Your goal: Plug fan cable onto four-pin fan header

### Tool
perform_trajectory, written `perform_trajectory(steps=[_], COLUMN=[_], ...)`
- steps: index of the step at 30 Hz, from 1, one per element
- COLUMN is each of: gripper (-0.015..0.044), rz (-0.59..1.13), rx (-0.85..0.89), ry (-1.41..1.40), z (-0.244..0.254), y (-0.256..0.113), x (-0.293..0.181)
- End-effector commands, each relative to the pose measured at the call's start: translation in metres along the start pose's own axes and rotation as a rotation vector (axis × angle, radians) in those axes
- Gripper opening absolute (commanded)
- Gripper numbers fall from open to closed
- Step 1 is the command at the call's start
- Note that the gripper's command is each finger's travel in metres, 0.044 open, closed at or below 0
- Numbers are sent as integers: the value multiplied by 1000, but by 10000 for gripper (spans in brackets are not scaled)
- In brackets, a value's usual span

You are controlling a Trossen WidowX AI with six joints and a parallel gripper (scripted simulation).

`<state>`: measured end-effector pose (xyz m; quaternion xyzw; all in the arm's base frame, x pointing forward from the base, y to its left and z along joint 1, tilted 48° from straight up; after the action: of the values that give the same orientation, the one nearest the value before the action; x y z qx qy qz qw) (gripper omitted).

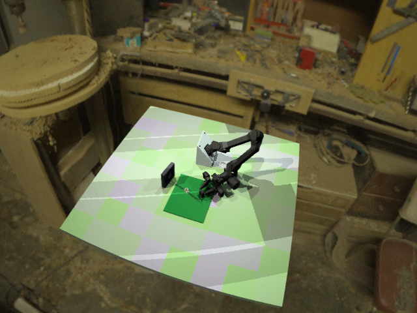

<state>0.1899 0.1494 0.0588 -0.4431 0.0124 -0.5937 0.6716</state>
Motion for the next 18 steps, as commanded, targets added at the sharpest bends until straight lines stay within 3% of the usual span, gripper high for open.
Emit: perform_trajectory(steps=[1, 18], gripper=[205, 205], rz=[-2, 0], rx=[7, 5], ry=[12, 14], z=[5, 9], y=[-11, -61], x=[3, 21])
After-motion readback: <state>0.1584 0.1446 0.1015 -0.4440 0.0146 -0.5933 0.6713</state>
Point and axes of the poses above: the point midway between the two fingers, 35 mm back from their tips, its own y axis out along the fingers, its own z axis across the jaws, x = y × z, the point moved 8 cm from there along -y, back along the fingers, and after that the axes turned 6 degrees about y, right-handed, at the moved point
